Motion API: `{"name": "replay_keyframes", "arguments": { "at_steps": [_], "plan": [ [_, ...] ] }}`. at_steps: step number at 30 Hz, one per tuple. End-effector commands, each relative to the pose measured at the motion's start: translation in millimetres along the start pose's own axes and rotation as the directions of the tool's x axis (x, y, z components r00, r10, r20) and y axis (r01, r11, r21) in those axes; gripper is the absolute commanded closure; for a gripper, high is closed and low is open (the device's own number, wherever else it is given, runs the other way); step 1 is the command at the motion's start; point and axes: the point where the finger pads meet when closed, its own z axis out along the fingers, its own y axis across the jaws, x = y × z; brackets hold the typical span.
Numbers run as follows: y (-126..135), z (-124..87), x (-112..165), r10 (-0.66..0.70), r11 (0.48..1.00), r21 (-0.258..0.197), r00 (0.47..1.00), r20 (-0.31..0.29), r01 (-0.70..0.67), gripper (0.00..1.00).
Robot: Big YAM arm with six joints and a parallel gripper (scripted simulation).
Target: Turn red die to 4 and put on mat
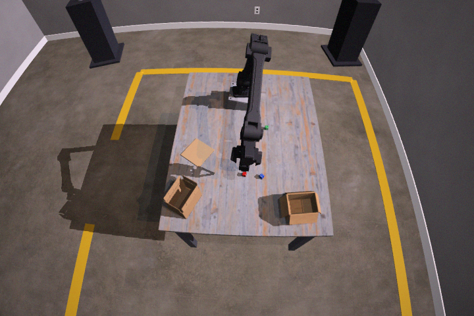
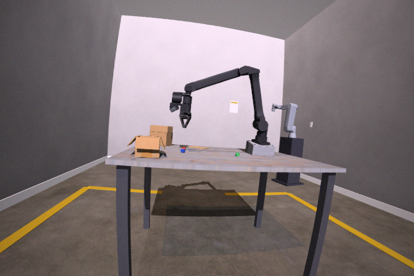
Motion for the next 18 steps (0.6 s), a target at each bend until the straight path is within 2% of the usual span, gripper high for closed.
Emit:
{"name": "replay_keyframes", "arguments": {
  "at_steps": [1, 4, 17, 18],
  "plan": [
    [-12, 6, 6, 0.094, 0.996, 0.001, 0.994, -0.047, -0.094, 0.0],
    [-9, -10, -6, 0.087, 0.996, -0.006, 0.996, -0.001, -0.087, 0.0],
    [-7, -10, -6, 0.079, 0.997, -0.007, 0.997, 0.001, -0.078, 0.0],
    [-7, -4, -4, 0.079, 0.997, -0.005, 0.997, -0.006, -0.079, 0.0]
  ]
}}
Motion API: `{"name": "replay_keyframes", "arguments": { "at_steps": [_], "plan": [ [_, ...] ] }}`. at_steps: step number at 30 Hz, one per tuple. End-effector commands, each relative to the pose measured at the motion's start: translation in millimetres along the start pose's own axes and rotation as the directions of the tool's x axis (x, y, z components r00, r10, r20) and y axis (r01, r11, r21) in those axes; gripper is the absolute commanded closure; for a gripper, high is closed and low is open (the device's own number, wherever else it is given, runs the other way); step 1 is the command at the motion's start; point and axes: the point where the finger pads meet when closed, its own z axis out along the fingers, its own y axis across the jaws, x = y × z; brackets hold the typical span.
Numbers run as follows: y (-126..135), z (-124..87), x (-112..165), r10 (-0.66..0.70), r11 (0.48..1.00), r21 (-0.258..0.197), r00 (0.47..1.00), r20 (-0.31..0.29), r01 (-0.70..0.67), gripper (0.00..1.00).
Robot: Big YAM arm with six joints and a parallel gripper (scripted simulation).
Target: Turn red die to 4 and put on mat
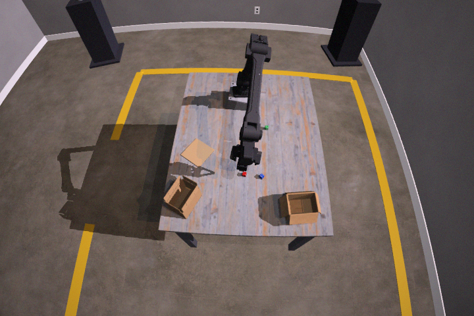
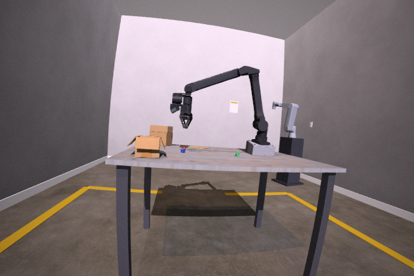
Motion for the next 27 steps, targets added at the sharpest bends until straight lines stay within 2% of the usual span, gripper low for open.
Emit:
{"name": "replay_keyframes", "arguments": {
  "at_steps": [1, 5, 7, 9, 10, 11, 12, 13, 17, 27],
  "plan": [
    [-4, 12, -4, 0.02, 1.0, -0.003, 1.0, -0.001, -0.02, 0.0],
    [5, 58, -1, 0.002, 1.0, -0.001, 1.0, -0.005, -0.002, 0.0],
    [5, 58, -1, 0.002, 1.0, -0.001, 1.0, -0.005, -0.002, 0.0],
    [4, 71, -1, 0.001, 1.0, -0.001, 1.0, -0.005, -0.001, 0.0],
    [5, 69, -4, 0.0, 1.0, -0.002, 1.0, 0.002, 0.0, 0.0],
    [10, 58, -19, -0.005, 1.0, -0.009, 0.999, 0.036, 0.005, 0.66],
    [10, 56, -21, -0.006, 1.0, -0.01, 0.999, 0.04, 0.007, 0.66],
    [10, 33, -25, -0.007, 1.0, -0.017, 0.997, 0.083, 0.009, 0.66],
    [6, 36, -19, -0.001, 1.0, -0.014, 0.998, 0.063, 0.002, 0.66],
    [6, 36, -19, -0.001, 1.0, -0.013, 0.998, 0.062, 0.001, 0.66]
  ]
}}
